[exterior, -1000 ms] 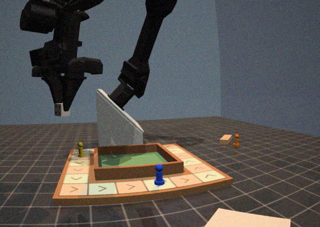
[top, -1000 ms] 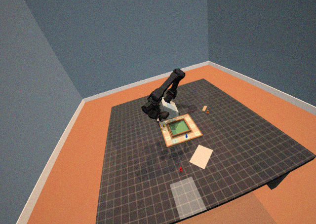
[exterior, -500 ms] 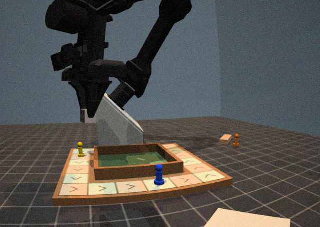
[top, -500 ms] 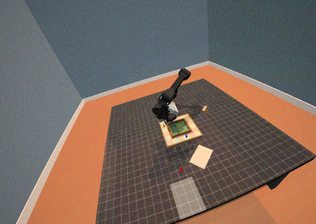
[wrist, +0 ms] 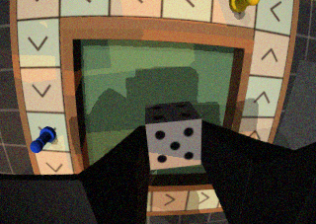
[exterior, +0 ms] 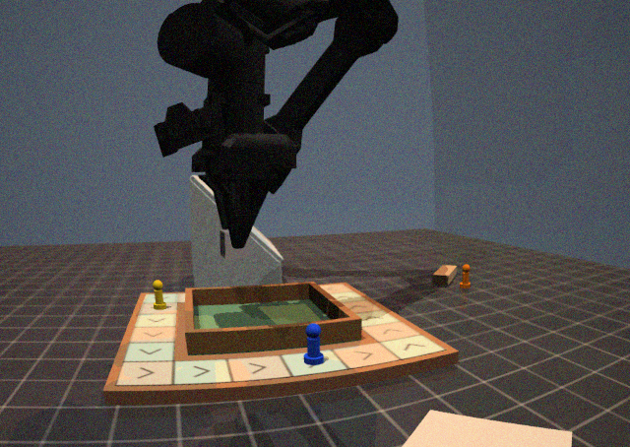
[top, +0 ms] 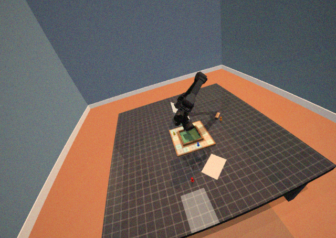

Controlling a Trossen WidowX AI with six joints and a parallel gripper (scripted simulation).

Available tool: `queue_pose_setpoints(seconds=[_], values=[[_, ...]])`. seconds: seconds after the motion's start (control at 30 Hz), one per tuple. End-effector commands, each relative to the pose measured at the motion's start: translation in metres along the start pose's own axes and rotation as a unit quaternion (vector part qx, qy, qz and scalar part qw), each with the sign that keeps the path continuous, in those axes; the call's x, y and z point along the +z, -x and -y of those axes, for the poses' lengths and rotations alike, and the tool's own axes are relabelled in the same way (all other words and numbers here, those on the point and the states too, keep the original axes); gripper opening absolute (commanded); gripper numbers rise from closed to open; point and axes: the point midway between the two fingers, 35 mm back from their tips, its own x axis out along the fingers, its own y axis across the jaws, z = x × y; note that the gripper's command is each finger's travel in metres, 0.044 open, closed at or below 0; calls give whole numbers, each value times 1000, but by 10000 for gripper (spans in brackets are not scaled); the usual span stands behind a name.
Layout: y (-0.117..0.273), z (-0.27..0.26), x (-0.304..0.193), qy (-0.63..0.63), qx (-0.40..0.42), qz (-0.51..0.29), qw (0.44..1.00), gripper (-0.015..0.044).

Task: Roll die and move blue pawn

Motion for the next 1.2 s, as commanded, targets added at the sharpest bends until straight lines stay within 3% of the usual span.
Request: queue_pose_setpoints(seconds=[0.0,0.2,0.67,1.03,1.17], values=[[-2,-4,-16,-37,5,-4,999,0],[-5,-3,-22,-54,-1,3,999,0],[-20,9,-17,-56,-65,219,972,0],[-23,11,-16,-52,-29,386,921,0],[-21,10,-18,-51,-18,405,913,0]])
